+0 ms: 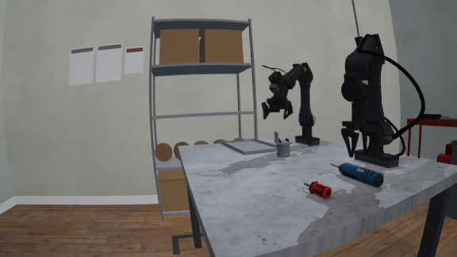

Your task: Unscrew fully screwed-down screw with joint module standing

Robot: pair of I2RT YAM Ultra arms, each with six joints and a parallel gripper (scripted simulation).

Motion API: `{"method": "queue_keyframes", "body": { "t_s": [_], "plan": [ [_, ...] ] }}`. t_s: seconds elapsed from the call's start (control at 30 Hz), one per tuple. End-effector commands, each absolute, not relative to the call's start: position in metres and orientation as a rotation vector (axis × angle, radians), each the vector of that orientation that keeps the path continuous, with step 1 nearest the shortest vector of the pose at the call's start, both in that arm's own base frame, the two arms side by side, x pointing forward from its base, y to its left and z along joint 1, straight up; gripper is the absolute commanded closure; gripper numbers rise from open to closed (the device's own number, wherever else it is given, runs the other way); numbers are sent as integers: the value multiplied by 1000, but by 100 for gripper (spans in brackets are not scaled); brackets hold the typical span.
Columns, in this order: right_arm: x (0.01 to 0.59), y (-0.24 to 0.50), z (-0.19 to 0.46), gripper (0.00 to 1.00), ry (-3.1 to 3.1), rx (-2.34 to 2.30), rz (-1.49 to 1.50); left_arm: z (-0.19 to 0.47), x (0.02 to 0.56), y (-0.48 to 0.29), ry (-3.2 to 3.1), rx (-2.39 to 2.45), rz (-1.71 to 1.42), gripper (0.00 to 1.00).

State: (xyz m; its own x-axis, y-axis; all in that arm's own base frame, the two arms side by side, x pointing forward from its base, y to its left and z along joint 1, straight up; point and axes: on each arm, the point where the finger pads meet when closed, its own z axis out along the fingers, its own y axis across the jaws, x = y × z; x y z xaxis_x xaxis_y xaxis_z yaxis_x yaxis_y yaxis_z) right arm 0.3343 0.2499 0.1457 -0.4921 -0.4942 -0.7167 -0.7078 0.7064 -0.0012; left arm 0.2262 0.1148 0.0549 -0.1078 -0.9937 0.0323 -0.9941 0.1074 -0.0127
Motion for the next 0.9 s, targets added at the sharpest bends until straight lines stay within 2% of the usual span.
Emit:
{"method": "queue_keyframes", "body": {
  "t_s": [0.0,0.7,0.73,0.87],
  "plan": [
    [336,251,150,0,2181,-907,385,59,232,134,-2223,2251,-4,35],
    [336,251,150,0,2181,-907,385,68,237,132,-2252,2269,1,35],
    [336,251,150,7,2181,-907,385,68,237,132,-2256,2265,1,35],
    [336,251,150,7,2181,-907,385,68,237,132,-2256,2265,1,35]
  ]
}}
